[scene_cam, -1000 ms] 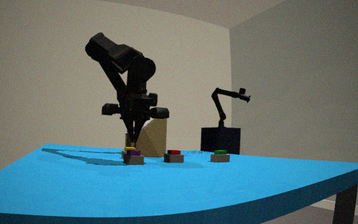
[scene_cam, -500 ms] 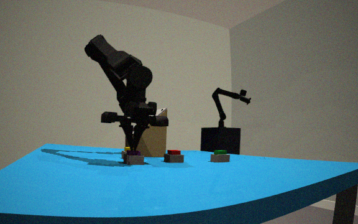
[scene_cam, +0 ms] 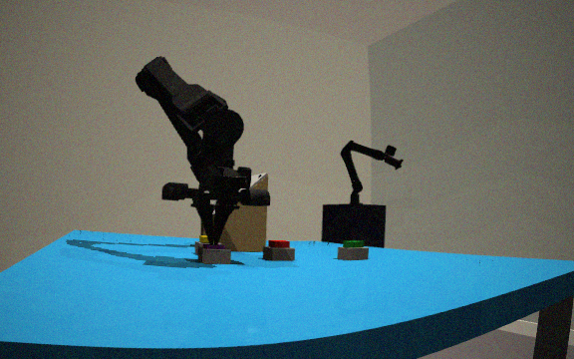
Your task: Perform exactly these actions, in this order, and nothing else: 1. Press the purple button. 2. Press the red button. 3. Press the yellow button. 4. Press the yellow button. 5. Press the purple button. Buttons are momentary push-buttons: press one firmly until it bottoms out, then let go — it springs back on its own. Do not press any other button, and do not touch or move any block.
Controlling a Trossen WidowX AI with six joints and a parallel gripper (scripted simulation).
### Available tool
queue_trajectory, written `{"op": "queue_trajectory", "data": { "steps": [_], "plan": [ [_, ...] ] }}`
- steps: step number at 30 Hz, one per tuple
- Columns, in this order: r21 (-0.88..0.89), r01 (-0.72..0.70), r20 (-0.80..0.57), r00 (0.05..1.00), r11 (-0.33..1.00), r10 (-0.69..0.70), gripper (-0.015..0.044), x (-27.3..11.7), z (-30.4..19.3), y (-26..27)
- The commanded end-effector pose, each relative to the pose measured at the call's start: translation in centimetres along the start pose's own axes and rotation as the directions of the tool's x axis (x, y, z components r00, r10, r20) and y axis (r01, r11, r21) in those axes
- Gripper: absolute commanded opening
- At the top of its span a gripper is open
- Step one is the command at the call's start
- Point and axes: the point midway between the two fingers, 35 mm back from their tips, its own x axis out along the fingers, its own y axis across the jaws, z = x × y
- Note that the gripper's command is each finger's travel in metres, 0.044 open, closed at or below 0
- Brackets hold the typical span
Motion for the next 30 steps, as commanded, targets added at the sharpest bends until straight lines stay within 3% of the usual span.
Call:
{"op": "queue_trajectory", "data": {
  "steps": [1, 6, 11, 16, 21, 26, 30],
  "plan": [
    [-0.006, -0.004, -0.004, 1.000, 1.000, 0.004, 0.0020, 0.1, -0.1, 0.1],
    [-0.006, -0.004, -0.004, 1.000, 1.000, 0.004, 0.0020, 0.1, -0.1, 0.1],
    [-0.006, -0.005, -0.003, 1.000, 1.000, 0.005, 0.0020, -3.1, -0.1, 0.1],
    [-0.006, -0.006, -0.004, 1.000, 1.000, 0.006, 0.0020, -3.5, -0.1, 0.1],
    [-0.006, -0.008, -0.004, 1.000, 1.000, 0.008, 0.0020, -9.1, 0.0, 0.1],
    [-0.006, -0.008, -0.004, 1.000, 1.000, 0.008, 0.0020, -9.4, -0.1, 0.1],
    [-0.009, -0.025, -0.002, 1.000, 1.000, 0.025, 0.0020, -9.5, -0.7, 4.8]
  ]
}}
